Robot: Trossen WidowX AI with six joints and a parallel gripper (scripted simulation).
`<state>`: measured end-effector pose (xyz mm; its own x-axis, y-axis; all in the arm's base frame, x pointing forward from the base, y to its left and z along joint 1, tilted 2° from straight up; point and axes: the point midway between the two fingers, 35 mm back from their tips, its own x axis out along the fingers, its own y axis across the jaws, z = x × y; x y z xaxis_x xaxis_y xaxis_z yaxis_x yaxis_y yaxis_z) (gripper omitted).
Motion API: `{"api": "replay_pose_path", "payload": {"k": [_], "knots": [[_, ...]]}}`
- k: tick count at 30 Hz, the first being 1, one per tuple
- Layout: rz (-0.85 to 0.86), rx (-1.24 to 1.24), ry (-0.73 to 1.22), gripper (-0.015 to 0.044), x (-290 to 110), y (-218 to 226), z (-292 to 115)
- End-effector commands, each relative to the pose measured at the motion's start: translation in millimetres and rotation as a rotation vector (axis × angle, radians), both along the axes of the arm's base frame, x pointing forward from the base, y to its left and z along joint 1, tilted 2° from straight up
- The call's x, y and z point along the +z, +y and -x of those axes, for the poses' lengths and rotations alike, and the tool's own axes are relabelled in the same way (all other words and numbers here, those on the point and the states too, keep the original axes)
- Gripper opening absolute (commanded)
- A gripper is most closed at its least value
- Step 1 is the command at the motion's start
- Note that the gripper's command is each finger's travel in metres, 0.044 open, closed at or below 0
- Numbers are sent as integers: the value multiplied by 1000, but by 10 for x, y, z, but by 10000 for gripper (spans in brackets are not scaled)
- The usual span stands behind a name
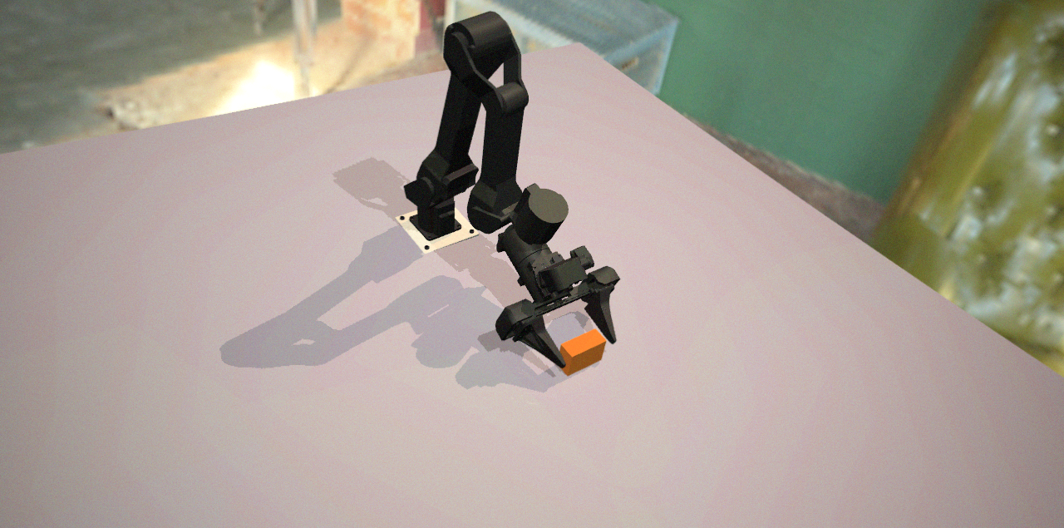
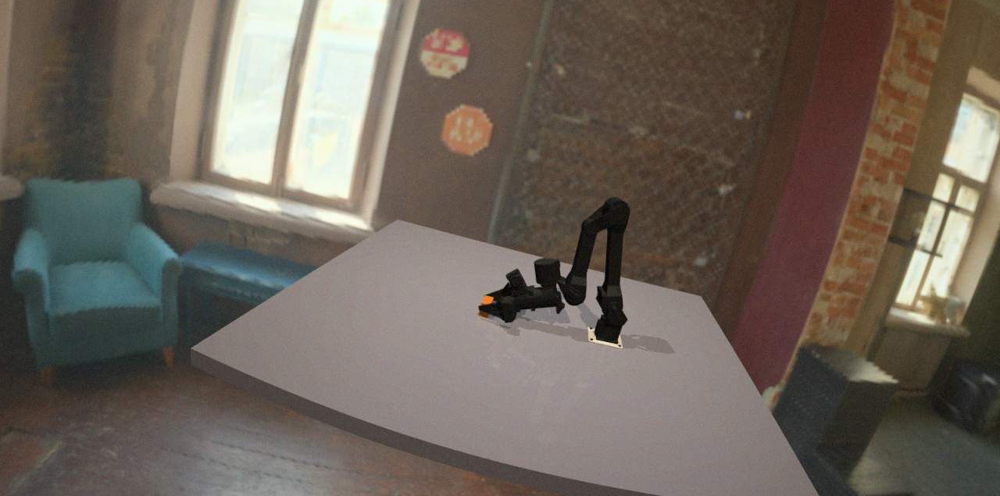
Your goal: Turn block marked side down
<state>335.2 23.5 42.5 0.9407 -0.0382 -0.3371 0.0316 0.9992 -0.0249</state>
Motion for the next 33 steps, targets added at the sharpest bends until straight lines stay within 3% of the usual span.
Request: {"api": "replay_pose_path", "payload": {"k": [1,29,33], "knots": [[5,-2,-2,440,3,-5,2],[5,-2,-2,440,3,-5,2],[2,-1,83,440,-6,19,-107]]}}
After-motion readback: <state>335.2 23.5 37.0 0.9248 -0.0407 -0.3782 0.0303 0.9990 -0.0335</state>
